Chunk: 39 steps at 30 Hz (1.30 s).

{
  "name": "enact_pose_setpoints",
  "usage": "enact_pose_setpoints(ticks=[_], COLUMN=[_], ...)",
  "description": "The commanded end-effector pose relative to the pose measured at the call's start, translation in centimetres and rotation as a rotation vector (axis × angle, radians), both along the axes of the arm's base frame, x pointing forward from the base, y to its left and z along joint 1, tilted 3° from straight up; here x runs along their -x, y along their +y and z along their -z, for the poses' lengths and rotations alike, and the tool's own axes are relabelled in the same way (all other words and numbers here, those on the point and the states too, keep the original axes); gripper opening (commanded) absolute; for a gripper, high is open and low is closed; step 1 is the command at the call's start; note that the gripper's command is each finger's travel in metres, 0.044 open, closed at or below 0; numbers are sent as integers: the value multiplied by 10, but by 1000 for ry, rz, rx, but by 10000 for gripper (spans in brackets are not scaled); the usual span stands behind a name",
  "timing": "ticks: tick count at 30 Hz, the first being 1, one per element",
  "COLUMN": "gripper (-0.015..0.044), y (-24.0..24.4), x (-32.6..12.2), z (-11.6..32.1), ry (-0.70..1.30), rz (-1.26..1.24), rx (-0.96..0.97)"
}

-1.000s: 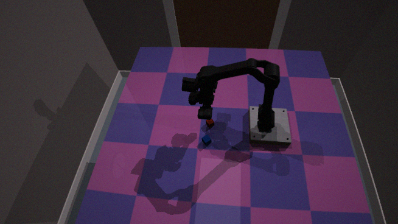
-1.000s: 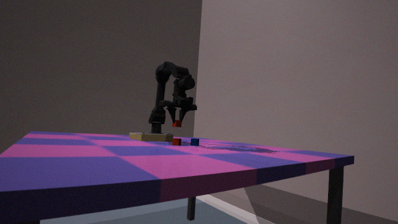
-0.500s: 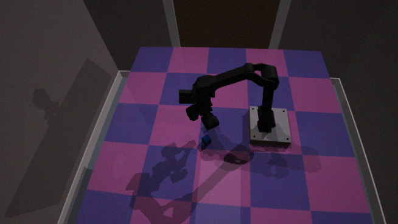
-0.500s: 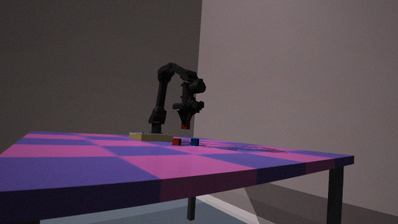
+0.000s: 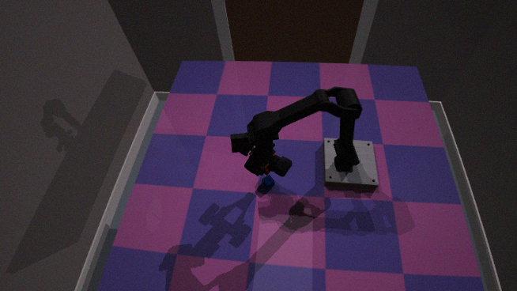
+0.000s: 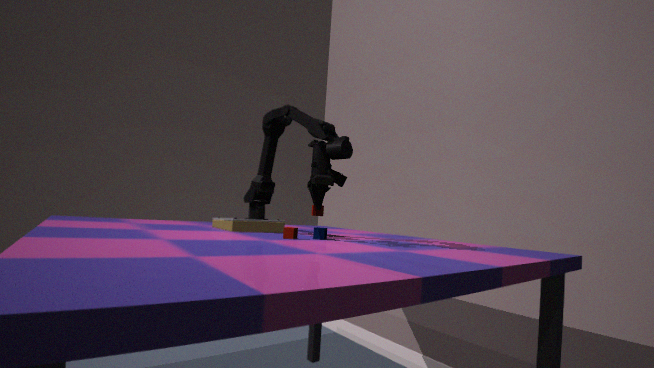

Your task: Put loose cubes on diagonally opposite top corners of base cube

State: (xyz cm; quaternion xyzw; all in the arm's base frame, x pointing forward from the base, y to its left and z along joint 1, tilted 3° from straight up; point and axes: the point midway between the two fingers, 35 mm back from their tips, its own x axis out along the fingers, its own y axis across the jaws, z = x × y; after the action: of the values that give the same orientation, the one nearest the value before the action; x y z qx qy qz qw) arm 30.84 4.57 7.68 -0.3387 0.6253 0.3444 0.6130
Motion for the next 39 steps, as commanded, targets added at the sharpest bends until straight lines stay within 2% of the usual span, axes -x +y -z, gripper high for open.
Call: enact_pose_setpoints(ticks=[1, 9, 24, 39], gripper=[105, 105, 105, 105], y=[16, 40, 40, 42], x=[1, 4, 4, 5], z=[3, 8, 8, 34], ry=[2, 3, 3, 3], rz=[-168, -442, -449, -452], rx=[-9, -17, -17, -17])
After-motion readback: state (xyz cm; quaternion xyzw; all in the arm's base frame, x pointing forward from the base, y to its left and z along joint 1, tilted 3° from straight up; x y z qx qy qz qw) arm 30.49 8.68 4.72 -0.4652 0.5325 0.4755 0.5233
